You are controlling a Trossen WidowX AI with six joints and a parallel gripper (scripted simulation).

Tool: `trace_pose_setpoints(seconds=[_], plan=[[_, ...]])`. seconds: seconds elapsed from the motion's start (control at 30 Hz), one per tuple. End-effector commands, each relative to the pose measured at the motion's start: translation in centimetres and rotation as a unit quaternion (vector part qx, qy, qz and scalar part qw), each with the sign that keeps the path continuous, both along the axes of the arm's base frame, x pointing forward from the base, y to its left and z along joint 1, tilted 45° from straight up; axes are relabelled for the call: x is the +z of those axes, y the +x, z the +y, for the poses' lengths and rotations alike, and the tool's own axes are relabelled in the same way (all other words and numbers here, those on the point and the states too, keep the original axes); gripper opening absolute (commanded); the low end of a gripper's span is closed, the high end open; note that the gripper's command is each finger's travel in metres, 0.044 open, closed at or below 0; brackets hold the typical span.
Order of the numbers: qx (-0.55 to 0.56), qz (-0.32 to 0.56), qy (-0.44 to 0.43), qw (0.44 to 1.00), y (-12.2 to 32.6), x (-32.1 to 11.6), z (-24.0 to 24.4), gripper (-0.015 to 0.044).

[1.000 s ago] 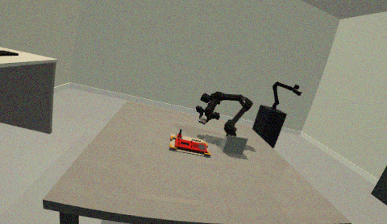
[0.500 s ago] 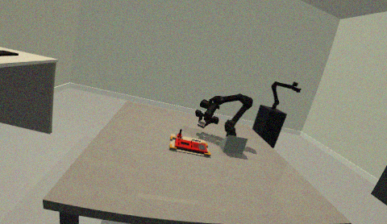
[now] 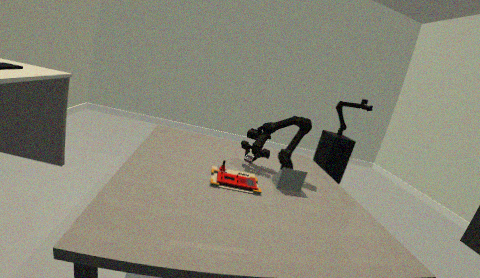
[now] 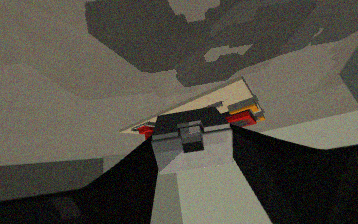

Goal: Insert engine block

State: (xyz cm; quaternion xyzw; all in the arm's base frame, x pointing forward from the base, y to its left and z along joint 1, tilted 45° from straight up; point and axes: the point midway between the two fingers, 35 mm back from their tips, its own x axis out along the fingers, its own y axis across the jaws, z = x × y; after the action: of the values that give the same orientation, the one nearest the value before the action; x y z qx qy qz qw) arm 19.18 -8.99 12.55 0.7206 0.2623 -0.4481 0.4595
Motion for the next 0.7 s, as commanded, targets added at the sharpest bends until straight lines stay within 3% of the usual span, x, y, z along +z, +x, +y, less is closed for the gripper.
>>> trace_pose_setpoints(seconds=[0.0, 0.67], plan=[[0.003, -0.001, 0.001, 1.000, 0.0, -0.6, -0.5, 0.0000], [0.003, 0.000, 0.000, 1.000, 0.0, -3.3, -3.2, 0.0000]])
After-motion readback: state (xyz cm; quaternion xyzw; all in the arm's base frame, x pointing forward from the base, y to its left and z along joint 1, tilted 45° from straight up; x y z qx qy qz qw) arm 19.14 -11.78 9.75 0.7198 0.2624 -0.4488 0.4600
